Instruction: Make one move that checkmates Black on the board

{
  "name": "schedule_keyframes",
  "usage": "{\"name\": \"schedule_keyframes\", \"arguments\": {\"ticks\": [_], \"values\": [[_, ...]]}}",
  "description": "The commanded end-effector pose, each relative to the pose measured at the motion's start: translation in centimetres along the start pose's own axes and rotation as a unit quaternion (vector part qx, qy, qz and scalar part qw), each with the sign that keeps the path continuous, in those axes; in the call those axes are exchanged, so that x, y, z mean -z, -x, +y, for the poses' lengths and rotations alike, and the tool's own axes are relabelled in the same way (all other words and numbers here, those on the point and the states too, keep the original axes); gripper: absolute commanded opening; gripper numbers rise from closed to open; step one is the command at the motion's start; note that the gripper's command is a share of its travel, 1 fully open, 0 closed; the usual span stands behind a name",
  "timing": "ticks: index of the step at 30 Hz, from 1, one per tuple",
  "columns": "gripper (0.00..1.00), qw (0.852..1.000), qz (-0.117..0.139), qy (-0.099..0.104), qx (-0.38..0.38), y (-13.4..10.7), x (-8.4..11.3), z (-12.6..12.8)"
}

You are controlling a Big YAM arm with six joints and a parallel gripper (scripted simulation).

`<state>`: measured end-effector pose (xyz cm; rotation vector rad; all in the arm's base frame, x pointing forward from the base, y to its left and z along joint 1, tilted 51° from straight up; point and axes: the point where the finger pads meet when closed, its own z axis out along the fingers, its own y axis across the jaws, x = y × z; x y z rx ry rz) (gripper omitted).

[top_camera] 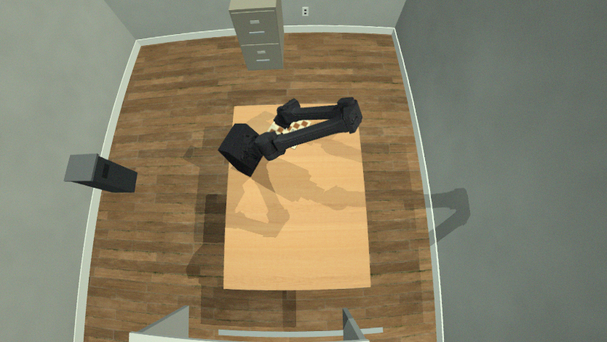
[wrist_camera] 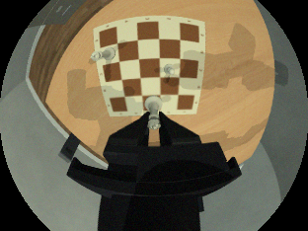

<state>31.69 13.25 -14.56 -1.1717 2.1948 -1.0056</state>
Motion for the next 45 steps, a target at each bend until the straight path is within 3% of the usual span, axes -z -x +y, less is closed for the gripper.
{"name": "schedule_keyframes", "arguments": {"ticks": [1, 11, 13, 14, 18, 45], "values": [[0.0, 1.0, -0.002, 0.0, 0.016, 0.2, -1.8, 0.3], [0.0, 1.0, -0.002, 0.0, 0.016, 0.1, -5.9, 0.3], [0.0, 1.0, -0.002, 0.0, 0.016, 0.1, -5.9, 0.3], [0.0, 0.999, -0.016, 0.0, 0.027, 1.0, -5.4, 1.0], [0.0, 1.0, -0.002, -0.001, 0.016, 0.1, -6.5, 0.3], [0.0, 1.0, -0.008, 0.001, 0.026, 0.5, -6.1, 0.8]]}}
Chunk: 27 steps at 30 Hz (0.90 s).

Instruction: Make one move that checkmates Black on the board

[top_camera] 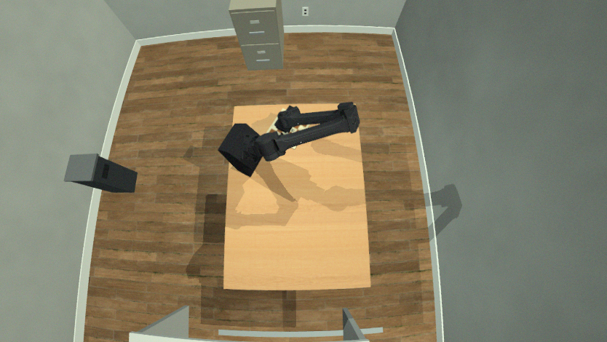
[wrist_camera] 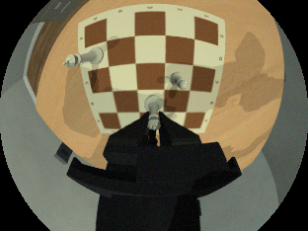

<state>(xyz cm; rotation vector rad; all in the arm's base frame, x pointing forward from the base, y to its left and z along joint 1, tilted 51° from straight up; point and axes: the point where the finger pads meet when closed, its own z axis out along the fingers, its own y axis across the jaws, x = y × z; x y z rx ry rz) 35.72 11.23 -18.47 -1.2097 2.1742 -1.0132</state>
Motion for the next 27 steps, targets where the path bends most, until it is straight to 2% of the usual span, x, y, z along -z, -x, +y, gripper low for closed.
{"name": "schedule_keyframes", "arguments": {"ticks": [1, 27], "values": [[0.0, 1.0, -0.003, 0.002, 0.011, 0.26, -0.12, 0.61], [0.0, 1.0, -0.005, 0.002, 0.004, 0.42, 0.07, 1.14]]}}
